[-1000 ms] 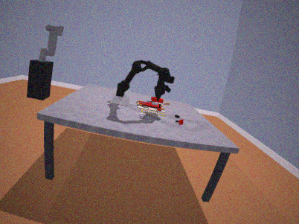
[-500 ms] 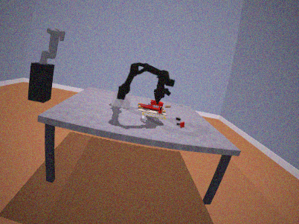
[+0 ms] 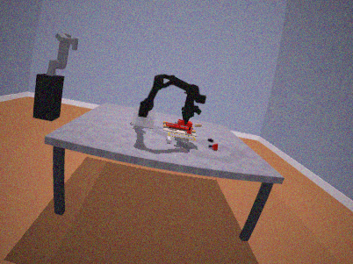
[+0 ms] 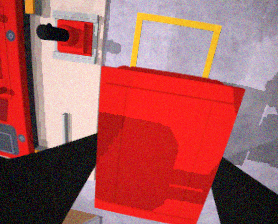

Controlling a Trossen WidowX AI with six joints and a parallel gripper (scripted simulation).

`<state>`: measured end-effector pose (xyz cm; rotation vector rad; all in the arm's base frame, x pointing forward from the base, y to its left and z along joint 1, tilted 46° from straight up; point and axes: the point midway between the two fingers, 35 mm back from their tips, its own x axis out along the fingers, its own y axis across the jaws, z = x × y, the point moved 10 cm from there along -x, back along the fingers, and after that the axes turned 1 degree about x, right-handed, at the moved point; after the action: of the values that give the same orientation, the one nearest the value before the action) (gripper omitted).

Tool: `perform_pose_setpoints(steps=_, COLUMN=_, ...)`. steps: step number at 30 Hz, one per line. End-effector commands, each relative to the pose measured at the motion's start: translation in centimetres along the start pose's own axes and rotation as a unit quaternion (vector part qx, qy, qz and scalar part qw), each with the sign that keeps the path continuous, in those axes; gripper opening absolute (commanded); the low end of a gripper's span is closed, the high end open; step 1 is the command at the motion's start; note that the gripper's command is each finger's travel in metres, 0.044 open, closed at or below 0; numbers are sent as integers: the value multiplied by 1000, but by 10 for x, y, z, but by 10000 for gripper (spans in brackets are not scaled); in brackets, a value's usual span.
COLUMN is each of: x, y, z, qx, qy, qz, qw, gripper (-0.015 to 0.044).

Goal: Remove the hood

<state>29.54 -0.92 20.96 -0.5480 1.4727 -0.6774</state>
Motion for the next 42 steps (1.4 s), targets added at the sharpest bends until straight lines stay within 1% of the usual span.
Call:
perform_pose_setpoints(steps=1, x=2, y=0, z=0, qx=-2, qy=-2, qz=-1, qw=1000, gripper=0)
perform_pose_setpoints(steps=42, x=33, y=0, z=1, qx=-2, qy=-2, qz=-1, qw=1000, gripper=0)
